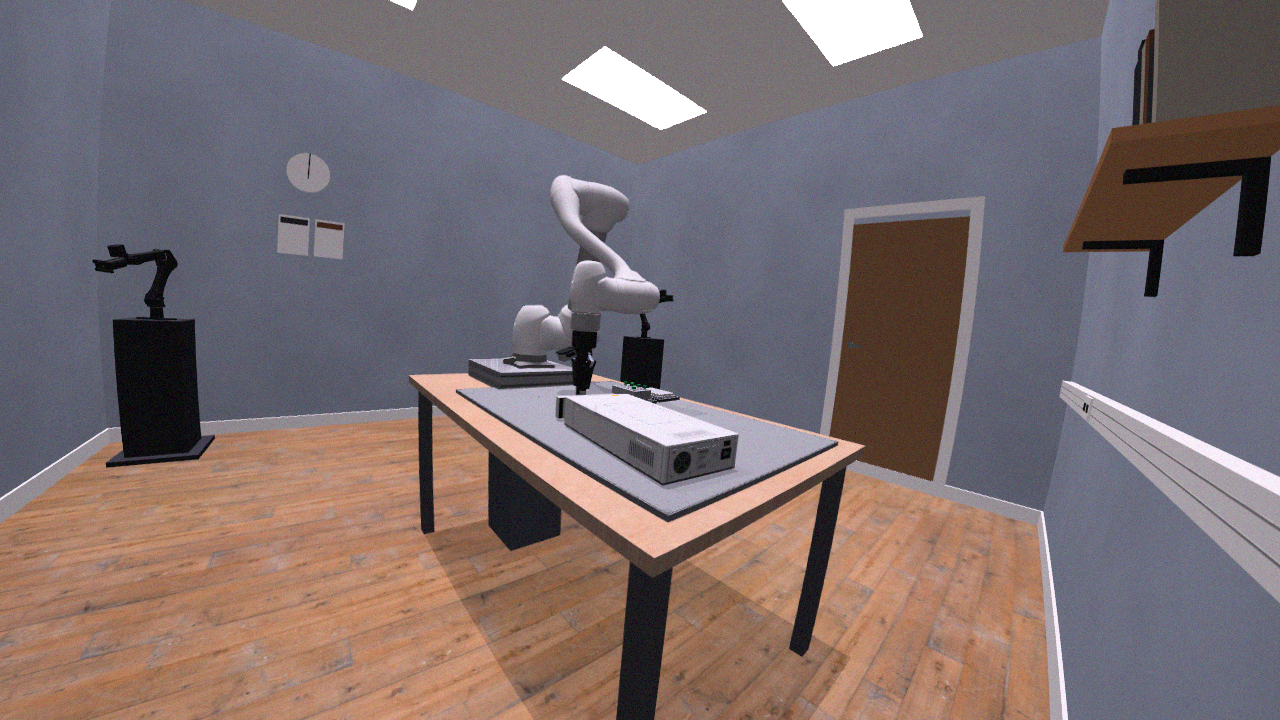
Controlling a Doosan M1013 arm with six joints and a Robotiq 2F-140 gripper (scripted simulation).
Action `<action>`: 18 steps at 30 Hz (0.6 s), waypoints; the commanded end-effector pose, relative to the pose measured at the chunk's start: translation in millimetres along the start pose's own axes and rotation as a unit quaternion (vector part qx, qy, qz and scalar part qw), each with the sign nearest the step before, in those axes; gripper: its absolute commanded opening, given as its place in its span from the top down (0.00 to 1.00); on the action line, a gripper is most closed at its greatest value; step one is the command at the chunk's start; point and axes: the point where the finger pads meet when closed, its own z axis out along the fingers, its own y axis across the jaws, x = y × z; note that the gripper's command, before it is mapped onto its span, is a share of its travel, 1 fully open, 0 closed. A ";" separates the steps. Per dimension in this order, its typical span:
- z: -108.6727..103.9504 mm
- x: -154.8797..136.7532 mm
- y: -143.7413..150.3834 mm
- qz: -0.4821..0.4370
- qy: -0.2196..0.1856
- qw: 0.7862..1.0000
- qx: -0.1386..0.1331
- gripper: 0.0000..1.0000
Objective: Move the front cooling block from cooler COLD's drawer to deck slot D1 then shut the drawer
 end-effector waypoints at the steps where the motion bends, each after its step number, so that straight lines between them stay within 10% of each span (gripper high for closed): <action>1: -0.8 0.0 -4.5 0.000 0.000 1.000 0.001 0.90; 18: -0.8 0.0 -19.7 0.000 0.000 1.000 0.001 0.90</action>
